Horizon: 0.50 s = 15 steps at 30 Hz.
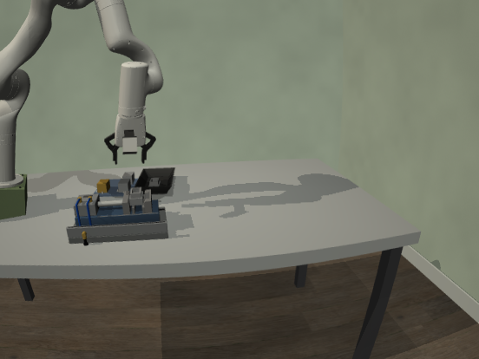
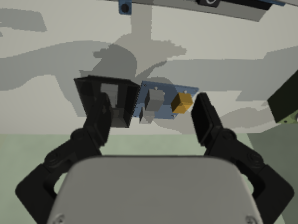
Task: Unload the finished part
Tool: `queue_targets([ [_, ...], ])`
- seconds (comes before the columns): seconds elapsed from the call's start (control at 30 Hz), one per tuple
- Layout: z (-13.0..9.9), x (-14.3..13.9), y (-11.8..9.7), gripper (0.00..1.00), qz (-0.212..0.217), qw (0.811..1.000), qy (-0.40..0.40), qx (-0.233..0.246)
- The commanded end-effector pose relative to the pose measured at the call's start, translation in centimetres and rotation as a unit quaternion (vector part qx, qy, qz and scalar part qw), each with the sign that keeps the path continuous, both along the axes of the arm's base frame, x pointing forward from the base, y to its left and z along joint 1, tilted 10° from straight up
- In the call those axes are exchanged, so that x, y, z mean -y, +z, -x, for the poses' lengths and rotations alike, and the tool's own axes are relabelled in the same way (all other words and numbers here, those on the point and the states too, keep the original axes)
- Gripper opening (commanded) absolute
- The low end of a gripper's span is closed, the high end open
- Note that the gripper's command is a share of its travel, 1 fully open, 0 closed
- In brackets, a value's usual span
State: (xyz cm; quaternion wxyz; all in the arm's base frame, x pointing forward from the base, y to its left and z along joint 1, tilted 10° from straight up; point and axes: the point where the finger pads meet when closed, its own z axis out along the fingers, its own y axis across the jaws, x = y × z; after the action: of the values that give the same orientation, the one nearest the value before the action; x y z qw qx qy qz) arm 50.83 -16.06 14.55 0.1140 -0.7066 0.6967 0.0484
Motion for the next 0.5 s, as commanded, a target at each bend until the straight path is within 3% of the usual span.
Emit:
queue_targets([
  [0.0, -0.3, 4.6, 0.5, 1.0, 0.033, 0.999, -0.028, 0.008],
  [0.3, -0.2, 10.8, 1.6, 1.0, 0.076, 0.995, -0.067, 0.024],
  [0.47, -0.1, 12.4, 1.9, 1.0, 0.087, 0.993, -0.077, 0.028],
])
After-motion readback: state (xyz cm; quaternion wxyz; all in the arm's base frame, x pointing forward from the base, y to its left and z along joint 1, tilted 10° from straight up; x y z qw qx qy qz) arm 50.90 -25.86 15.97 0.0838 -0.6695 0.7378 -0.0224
